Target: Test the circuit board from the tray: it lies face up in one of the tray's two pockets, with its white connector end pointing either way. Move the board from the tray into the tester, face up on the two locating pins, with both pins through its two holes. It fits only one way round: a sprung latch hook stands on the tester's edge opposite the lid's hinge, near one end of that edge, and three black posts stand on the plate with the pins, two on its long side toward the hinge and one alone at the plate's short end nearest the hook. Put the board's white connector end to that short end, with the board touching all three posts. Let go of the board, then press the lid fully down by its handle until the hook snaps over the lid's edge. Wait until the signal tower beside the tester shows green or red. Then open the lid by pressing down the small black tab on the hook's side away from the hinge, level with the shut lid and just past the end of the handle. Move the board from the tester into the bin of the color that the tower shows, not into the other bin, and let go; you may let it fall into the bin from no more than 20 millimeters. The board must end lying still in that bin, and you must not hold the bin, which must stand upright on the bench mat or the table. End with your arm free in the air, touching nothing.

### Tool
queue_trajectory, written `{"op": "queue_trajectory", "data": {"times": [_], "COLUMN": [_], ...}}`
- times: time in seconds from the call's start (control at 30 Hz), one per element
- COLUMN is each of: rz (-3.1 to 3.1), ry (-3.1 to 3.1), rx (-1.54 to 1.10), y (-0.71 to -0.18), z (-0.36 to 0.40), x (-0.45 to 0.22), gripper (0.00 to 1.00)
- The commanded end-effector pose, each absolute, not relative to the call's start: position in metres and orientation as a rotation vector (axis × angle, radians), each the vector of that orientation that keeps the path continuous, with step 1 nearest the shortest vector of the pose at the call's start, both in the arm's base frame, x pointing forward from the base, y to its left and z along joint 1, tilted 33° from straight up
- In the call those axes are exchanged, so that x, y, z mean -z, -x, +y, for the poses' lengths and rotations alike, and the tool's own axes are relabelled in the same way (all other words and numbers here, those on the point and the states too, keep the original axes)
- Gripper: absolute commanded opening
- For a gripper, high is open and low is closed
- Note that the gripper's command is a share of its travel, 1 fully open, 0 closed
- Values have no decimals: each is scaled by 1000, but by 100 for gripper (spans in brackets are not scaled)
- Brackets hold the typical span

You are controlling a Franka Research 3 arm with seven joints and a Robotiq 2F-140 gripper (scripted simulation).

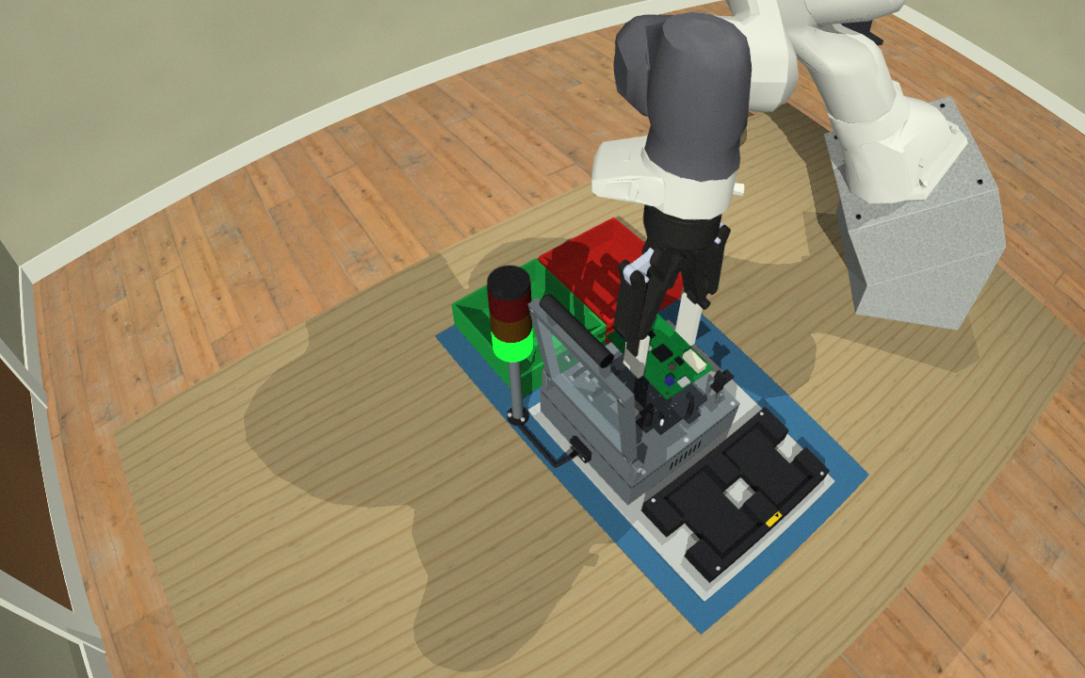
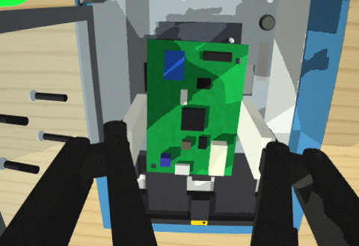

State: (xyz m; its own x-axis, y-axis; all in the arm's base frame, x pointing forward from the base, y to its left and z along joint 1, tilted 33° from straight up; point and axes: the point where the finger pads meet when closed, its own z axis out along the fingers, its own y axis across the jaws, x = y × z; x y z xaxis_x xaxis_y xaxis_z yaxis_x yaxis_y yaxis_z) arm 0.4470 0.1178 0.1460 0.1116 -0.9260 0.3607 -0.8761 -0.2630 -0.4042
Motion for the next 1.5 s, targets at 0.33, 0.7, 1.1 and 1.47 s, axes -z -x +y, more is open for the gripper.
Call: {"op": "queue_trajectory", "data": {"times": [0.33,0.7,1.1,1.47], "rz": [1832,1832,1832,1832], "ry": [2328,2328,2328,2328], "rx": [864,864,864,864], "y": [-430,-430,-430,-433], "z": [120,120,120,113], "x": [-169,-170,-170,-171], "gripper": [46,46,46,46]}}
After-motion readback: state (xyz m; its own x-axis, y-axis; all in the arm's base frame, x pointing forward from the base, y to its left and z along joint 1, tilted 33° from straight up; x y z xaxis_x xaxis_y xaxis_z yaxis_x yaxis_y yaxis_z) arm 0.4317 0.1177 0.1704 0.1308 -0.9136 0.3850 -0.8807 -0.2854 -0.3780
